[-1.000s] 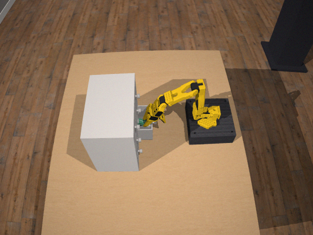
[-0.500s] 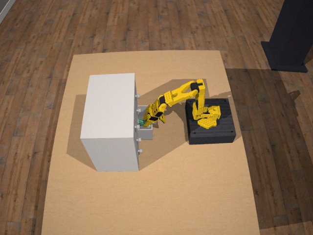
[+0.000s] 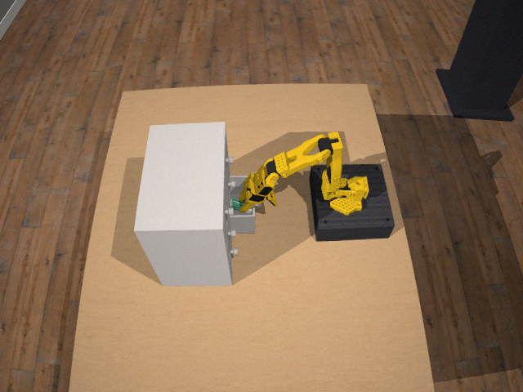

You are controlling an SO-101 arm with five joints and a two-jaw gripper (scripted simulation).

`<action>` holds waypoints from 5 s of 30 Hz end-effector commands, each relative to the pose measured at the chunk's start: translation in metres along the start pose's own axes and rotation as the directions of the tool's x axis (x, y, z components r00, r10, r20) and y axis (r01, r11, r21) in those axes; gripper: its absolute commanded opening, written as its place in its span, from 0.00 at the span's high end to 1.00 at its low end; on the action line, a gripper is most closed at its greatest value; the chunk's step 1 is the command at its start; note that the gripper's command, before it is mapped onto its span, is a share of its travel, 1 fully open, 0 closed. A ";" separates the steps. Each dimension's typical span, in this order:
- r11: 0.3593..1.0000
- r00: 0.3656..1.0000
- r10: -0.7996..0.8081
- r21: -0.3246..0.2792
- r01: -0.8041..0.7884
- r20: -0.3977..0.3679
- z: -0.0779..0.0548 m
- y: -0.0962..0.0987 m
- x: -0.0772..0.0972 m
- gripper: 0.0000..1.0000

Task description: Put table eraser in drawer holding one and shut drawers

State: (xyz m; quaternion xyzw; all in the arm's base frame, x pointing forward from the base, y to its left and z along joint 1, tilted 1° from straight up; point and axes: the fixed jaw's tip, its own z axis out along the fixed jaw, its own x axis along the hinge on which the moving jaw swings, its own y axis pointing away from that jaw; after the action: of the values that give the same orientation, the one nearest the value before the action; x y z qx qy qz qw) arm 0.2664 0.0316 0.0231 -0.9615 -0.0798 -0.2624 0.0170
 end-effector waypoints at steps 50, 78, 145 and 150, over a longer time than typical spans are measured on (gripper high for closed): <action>1.000 1.000 0.004 0.003 -0.004 0.014 0.007 -0.002 -0.009 1.00; 1.000 1.000 0.004 0.003 -0.004 0.014 0.007 -0.002 -0.009 0.85; 0.999 0.999 0.042 0.002 -0.042 0.015 -0.024 -0.001 0.010 0.69; 0.999 0.999 0.044 0.002 -0.044 0.015 -0.033 -0.001 0.003 0.69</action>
State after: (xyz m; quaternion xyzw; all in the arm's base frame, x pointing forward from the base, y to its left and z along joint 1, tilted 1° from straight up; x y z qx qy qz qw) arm 0.2589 0.0296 0.0460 -0.9666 -0.0606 -0.2482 0.0200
